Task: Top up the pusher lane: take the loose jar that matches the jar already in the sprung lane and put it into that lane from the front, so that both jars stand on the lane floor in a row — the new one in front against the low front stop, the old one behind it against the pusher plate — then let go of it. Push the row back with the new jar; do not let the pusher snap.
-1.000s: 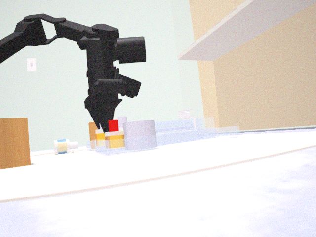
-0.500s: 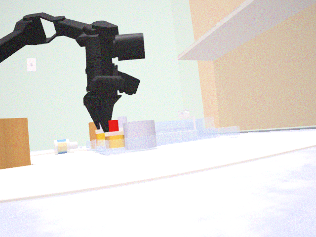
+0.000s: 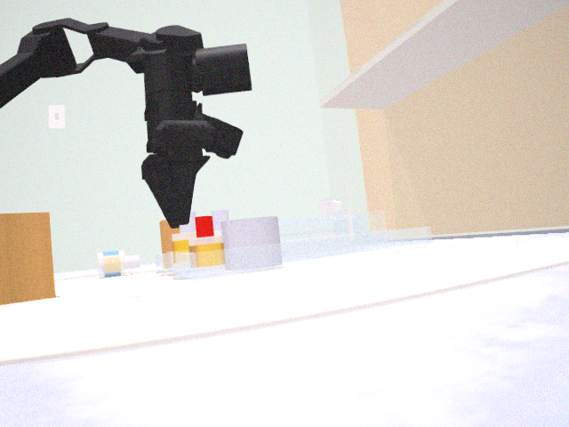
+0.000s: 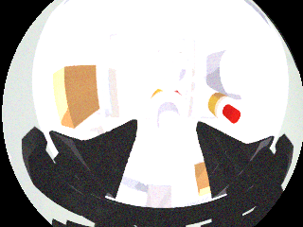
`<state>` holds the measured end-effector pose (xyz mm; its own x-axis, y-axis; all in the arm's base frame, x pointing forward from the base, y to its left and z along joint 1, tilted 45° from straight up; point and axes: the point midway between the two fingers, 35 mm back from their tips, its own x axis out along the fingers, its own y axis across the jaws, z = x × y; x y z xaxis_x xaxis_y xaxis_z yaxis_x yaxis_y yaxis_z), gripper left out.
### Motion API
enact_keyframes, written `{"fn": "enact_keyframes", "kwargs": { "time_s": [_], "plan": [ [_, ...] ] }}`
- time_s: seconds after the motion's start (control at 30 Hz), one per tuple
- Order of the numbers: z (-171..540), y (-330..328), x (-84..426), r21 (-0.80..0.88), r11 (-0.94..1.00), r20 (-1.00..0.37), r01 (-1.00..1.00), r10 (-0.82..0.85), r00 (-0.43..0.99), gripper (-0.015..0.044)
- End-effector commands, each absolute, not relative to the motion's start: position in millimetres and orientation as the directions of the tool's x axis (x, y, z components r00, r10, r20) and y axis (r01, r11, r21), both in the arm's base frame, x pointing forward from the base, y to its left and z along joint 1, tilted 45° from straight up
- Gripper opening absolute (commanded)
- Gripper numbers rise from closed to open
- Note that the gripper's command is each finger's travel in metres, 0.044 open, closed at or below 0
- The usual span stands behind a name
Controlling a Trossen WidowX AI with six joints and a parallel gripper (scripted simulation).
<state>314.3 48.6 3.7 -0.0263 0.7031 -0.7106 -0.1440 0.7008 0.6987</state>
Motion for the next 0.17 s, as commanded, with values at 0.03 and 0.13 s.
{"fn": "enact_keyframes", "kwargs": {
  "time_s": [0.03, 0.13],
  "plan": [
    [0.7, 45.8, 294.5, 0.697, 0.702, -0.713, -0.143, 0.701, -0.033, 0.0294],
    [-0.2, 44.3, 283.8, 0.697, 0.703, -0.713, -0.143, 0.701, -0.034, 0.0294]
  ]
}}
